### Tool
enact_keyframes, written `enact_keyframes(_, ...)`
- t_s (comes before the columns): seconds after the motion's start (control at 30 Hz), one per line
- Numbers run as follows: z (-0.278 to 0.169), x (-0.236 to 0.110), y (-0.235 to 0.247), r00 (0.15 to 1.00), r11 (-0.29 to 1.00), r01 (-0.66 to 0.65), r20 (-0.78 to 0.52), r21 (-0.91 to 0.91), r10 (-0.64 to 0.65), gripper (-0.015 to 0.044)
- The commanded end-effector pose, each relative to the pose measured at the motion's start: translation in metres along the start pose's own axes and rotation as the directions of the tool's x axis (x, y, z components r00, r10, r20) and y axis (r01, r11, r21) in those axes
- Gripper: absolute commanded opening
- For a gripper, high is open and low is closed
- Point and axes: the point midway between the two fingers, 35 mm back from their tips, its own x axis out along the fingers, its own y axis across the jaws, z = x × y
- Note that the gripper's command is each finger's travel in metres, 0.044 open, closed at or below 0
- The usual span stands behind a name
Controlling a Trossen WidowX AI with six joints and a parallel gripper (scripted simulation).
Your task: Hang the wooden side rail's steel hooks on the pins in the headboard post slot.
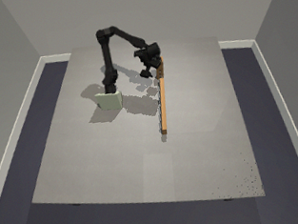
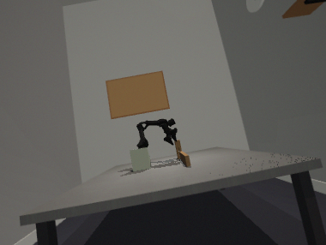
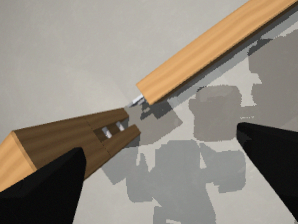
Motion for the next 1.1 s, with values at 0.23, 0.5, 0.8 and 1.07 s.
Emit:
enact_keyframes(0.23,-0.0065,-0.0037,0.0225,0.987,0.120,0.159,-0.161,0.980,0.002,0.0440)
enact_keyframes(0.5,-0.0068,-0.0038,0.0230,0.987,0.096,0.162,-0.163,0.982,0.002,0.0440)
enact_keyframes(0.8,-0.0068,-0.0038,0.0230,0.987,0.096,0.162,-0.163,0.982,0.002,0.0440)
enact_keyframes(1.07,-0.0068,-0.0038,0.0230,0.987,0.096,0.162,-0.163,0.982,0.002,0.0440)
